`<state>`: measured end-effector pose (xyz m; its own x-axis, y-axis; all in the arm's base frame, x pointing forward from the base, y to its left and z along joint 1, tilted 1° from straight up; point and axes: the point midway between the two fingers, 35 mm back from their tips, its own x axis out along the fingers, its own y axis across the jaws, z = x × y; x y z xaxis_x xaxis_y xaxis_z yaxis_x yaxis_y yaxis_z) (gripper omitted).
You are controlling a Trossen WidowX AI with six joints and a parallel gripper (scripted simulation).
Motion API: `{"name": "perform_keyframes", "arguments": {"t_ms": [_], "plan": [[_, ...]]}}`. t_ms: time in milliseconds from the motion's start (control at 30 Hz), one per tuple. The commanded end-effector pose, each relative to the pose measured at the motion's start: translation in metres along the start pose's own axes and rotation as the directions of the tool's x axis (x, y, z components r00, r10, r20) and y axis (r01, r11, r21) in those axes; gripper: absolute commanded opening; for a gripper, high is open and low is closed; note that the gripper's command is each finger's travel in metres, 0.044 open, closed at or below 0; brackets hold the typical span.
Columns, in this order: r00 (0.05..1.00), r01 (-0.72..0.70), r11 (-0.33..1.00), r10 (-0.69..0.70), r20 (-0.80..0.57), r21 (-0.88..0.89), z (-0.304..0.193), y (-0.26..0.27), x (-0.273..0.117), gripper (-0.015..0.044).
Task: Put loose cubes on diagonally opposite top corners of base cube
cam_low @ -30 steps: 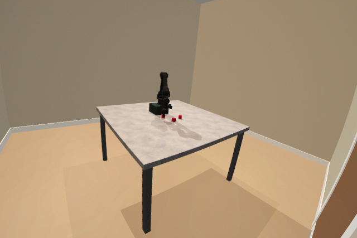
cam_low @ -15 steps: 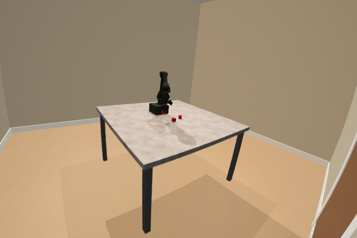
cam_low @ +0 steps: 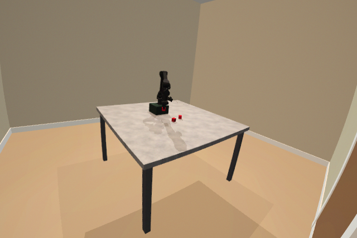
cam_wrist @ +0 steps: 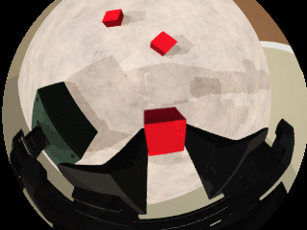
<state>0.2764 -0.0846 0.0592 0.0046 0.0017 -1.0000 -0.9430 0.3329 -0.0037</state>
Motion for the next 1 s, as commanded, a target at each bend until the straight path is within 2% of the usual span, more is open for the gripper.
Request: {"name": "perform_keyframes", "arguments": {"t_ms": [0, 467, 967], "plan": [[1.000, 0.009, 0.997, -0.009, 0.004, 0.074, 0.008, -0.002, -0.003, 0.0105], [1.000, 0.006, 0.902, -0.010, 0.007, 0.432, 0.042, -0.001, 0.003, 0.0105], [1.000, -0.001, 0.663, -0.009, 0.010, 0.749, 0.078, 0.004, 0.010, 0.0105]]}}
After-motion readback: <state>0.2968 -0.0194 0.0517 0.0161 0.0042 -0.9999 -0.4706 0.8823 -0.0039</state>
